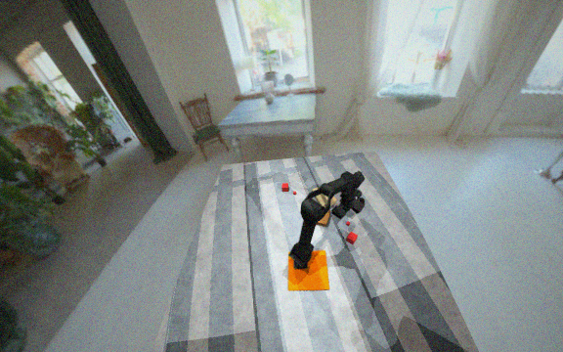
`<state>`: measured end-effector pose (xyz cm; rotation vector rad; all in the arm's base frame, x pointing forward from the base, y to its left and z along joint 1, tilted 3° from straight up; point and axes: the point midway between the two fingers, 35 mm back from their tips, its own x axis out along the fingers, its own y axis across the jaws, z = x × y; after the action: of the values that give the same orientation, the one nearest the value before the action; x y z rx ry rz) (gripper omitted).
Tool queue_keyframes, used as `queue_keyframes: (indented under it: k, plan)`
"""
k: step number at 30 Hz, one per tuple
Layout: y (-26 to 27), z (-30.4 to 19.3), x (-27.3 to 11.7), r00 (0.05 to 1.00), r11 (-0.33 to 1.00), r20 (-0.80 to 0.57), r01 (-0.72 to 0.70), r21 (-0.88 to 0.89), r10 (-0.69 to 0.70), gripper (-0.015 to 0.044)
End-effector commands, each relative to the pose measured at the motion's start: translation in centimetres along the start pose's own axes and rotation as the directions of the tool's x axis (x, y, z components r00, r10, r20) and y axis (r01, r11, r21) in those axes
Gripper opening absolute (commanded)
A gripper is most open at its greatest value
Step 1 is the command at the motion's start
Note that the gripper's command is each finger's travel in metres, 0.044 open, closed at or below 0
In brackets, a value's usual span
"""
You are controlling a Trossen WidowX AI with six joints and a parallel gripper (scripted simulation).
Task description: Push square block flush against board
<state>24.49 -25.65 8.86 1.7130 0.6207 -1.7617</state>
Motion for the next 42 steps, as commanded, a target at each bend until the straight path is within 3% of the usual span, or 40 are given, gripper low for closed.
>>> queue_keyframes:
  k: [1, 5, 10, 42]
  plan:
    - [-1.6, -0.2, 1.0, 0.996, 0.996, -0.017, 0.085, -0.012, -0.085, 0.0000]
    - [-1.6, -0.2, 1.4, 0.996, 0.996, -0.017, 0.085, -0.012, -0.085, 0.0000]
    - [-2.1, -0.3, 6.5, 0.996, 0.996, -0.016, 0.085, -0.011, -0.085, 0.0000]
    - [-1.8, 1.7, 6.6, 0.996, 0.996, -0.014, 0.084, -0.011, -0.084, 0.0000]
